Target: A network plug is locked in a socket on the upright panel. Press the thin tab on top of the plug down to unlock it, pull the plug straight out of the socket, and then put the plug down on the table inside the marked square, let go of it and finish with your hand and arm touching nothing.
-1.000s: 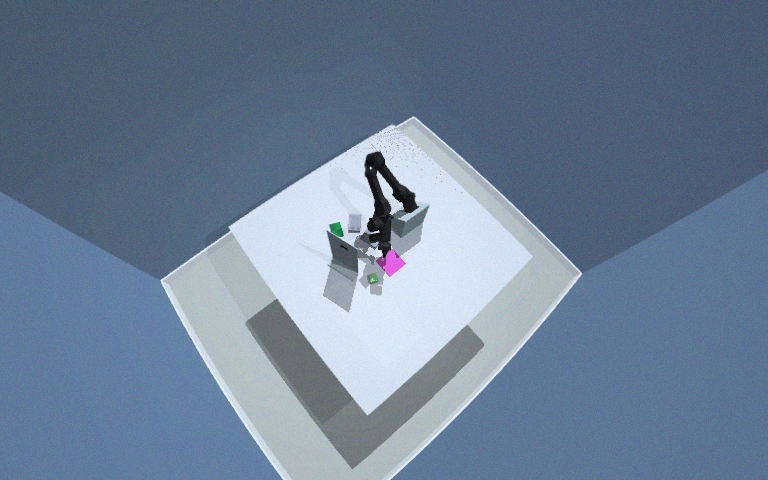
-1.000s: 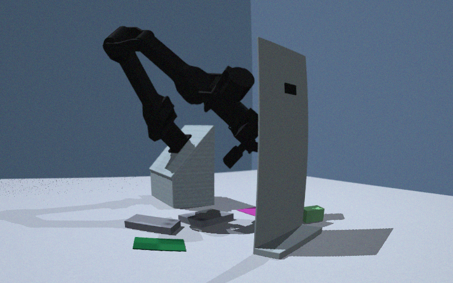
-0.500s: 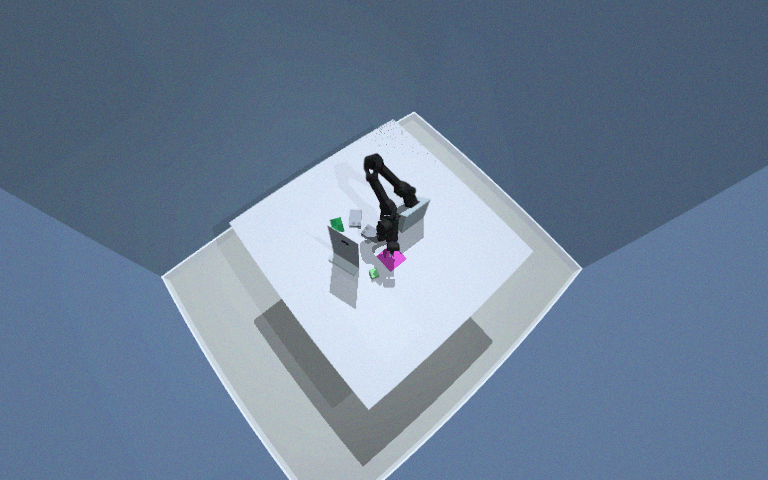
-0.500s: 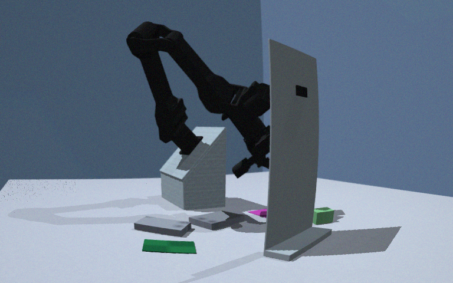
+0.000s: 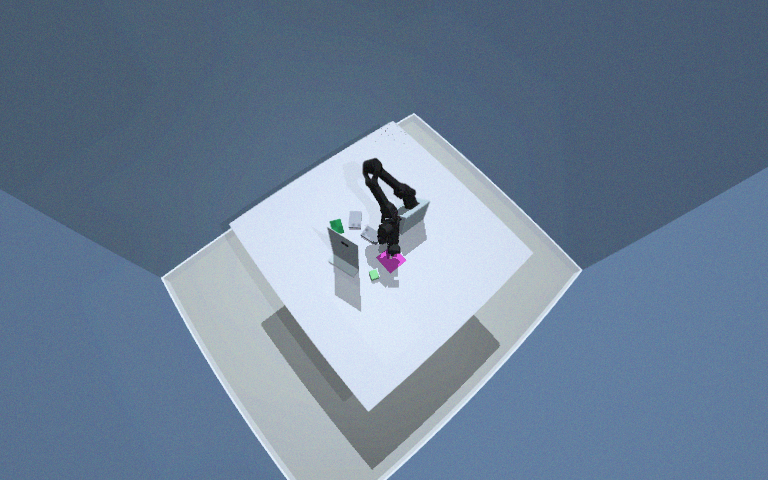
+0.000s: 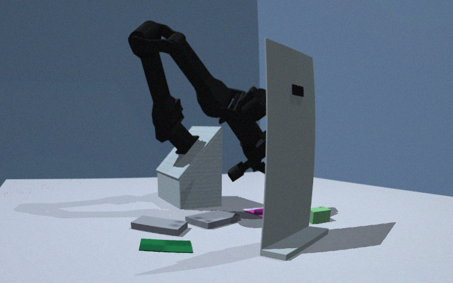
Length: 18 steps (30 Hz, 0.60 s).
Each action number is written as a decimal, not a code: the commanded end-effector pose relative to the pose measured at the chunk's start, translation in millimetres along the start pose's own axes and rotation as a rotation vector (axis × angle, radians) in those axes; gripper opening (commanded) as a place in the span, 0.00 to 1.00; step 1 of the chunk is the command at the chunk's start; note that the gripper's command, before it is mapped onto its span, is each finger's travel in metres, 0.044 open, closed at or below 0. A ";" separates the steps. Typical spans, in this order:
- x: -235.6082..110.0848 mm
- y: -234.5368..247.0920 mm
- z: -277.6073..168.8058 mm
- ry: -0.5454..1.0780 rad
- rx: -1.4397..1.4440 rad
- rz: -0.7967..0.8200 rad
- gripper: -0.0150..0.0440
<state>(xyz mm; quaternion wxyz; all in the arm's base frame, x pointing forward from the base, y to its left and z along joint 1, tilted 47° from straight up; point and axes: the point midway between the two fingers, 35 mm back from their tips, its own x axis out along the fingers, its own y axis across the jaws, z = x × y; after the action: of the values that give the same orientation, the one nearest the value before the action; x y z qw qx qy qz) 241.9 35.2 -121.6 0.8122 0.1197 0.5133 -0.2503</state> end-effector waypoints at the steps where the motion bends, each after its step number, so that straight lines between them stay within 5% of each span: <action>1: 4.9 -6.1 -1.8 0.006 -0.006 -0.009 0.25; 18: 20.9 -17.0 -1.2 0.007 -0.006 -0.010 0.25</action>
<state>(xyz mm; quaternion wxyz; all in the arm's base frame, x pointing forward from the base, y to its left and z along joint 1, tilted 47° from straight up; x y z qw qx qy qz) 242.9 19.8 -135.8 0.8122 0.1182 0.5126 -0.2522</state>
